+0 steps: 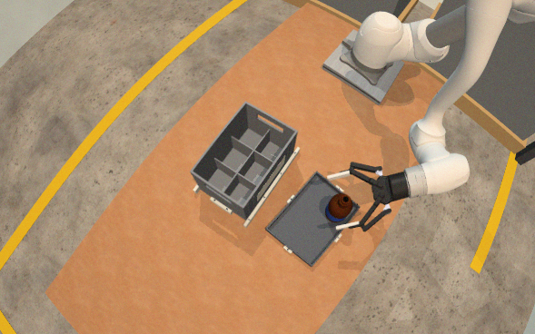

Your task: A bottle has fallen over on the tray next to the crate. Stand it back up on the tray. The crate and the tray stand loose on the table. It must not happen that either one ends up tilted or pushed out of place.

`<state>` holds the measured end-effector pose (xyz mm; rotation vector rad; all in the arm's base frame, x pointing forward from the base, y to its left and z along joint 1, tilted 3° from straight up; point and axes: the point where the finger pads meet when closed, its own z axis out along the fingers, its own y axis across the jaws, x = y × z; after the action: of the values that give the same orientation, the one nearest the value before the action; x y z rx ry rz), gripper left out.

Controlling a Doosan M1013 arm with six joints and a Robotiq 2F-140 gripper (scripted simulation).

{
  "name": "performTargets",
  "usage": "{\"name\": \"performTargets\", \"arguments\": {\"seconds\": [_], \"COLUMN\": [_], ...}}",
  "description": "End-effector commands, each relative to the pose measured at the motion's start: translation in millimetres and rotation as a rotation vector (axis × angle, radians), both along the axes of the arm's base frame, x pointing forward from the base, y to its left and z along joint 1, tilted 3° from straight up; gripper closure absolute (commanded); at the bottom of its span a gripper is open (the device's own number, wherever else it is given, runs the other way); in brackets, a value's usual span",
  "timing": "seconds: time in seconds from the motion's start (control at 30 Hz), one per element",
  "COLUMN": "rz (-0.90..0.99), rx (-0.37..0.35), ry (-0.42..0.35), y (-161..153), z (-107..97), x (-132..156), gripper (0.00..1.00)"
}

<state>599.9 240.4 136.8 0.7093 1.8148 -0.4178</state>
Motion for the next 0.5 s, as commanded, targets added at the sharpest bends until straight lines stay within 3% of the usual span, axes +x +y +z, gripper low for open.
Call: {"name": "performTargets", "arguments": {"seconds": [0.0,0.47], "rz": [0.000,0.000], "rx": [0.000,0.000], "ry": [0.000,0.000], "y": [0.0,-0.1], "z": [0.1,3.0], "x": [0.0,-0.1], "gripper": [0.00,0.00]}}
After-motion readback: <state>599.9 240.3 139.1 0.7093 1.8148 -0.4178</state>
